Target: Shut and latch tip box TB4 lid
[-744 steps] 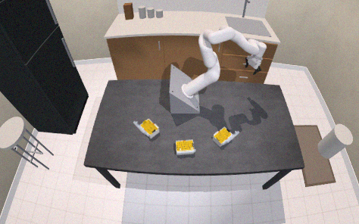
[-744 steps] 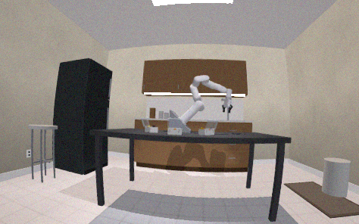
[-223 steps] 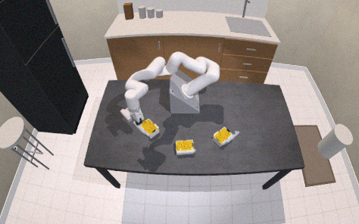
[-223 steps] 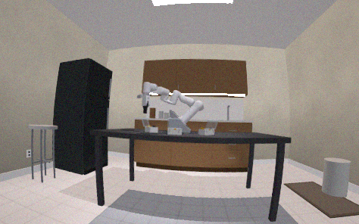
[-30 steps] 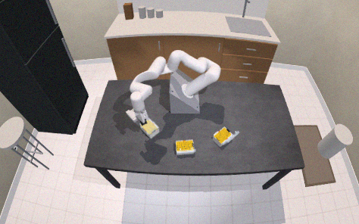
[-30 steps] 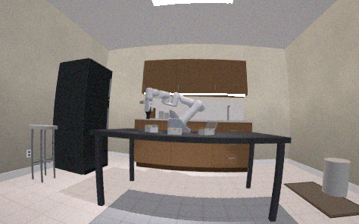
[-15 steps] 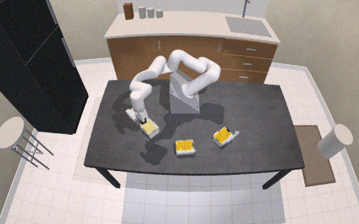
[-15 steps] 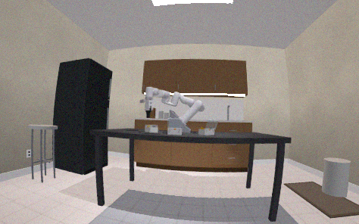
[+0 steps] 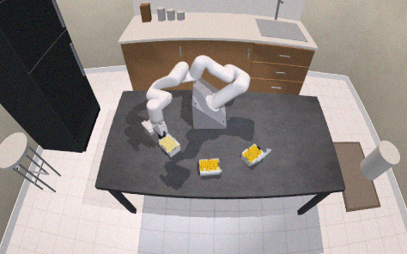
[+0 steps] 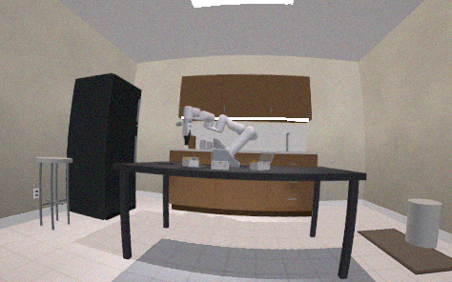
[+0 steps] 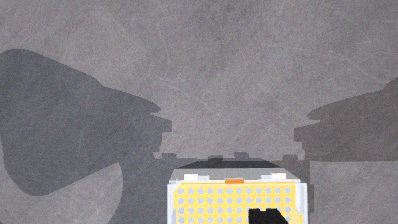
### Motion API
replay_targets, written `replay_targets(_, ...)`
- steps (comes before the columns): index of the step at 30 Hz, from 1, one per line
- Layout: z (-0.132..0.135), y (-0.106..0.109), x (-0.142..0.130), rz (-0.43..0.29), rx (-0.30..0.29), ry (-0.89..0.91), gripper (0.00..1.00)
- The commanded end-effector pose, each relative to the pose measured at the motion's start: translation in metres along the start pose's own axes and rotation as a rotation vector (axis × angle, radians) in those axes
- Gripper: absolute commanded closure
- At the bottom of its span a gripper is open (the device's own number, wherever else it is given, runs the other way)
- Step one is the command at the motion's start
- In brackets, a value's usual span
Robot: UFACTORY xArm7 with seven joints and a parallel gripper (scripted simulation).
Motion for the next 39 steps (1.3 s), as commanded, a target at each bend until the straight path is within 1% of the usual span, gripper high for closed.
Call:
replay_targets(1,0.0001,0.0123,0.0003,0.004,0.0,-0.001,1.0)
replay_targets(8,0.0001,0.0213,0.0003,0.004,0.0,0.0,1.0)
replay_targets(39,0.0001,0.0212,0.0003,0.004,0.0,0.0,1.0)
Point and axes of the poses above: the point where the finger pads meet when closed, its own y axis back along the fingers, its own z axis across the jaws, x = y × z, the point moved 10 cm from there along y, back along the fingers, and after that the axes turned 5 degrees about -y, right-handed, at the moved point
